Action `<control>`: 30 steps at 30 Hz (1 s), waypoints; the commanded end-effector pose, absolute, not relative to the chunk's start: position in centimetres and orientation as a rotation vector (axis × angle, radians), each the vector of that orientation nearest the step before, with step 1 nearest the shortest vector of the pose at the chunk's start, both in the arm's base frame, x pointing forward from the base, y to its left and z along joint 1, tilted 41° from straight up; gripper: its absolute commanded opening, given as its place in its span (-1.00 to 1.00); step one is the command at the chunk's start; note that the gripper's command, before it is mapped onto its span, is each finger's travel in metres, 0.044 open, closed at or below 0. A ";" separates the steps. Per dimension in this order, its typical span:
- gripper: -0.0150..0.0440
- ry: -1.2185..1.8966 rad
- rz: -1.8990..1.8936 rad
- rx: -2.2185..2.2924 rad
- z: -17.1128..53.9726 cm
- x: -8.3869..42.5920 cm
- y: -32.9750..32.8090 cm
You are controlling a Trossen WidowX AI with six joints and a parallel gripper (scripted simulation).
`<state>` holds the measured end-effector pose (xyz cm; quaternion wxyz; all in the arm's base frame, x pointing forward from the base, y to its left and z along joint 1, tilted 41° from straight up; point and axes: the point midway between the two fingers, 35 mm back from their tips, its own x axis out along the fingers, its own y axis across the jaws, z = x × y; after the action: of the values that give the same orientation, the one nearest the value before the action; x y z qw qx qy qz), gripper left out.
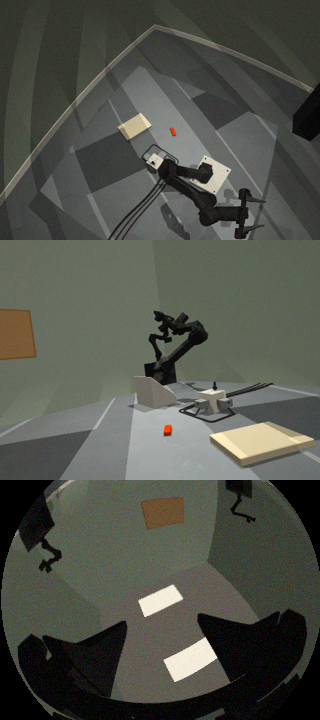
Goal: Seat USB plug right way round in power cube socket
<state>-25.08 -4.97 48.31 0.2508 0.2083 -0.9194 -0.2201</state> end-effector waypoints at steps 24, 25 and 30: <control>1.00 -3.122 -0.985 -0.952 37.6 -18.1 27.3; 1.00 -3.142 -0.976 -1.028 36.9 -16.8 28.4; 1.00 -3.232 -0.898 -1.383 33.5 -9.4 32.7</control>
<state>-12.70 31.14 34.83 -0.2045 -0.3396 -0.8813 -0.2573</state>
